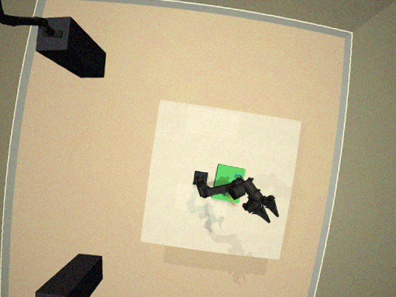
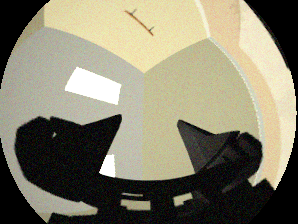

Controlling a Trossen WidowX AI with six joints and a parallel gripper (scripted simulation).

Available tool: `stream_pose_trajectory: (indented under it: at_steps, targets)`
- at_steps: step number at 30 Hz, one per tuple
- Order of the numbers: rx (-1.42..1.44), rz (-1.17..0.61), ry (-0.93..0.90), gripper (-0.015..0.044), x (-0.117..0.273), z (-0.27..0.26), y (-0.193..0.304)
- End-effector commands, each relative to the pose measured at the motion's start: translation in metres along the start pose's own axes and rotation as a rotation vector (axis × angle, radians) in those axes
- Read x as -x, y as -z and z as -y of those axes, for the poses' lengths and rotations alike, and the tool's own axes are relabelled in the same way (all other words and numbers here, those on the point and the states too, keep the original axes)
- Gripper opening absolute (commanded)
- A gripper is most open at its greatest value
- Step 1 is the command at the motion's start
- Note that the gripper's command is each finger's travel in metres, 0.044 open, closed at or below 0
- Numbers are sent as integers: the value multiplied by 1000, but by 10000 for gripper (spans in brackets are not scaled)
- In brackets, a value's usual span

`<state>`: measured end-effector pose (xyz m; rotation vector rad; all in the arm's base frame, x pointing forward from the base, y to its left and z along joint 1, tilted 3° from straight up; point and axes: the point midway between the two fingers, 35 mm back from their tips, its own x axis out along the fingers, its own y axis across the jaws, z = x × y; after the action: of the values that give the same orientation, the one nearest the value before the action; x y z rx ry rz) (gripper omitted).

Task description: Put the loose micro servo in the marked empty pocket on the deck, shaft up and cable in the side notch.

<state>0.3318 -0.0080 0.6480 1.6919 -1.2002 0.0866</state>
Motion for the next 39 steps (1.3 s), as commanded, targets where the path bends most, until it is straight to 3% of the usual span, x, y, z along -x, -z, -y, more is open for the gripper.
stream_pose_trajectory:
  at_steps: [1, 20, 39]
  targets:
    - [129, -40, 34, 440, -2, 18, 2]
    - [654, -247, 257, 440, -4, 123, -9]
    - [1113, -497, 646, 440, 30, 241, -79]
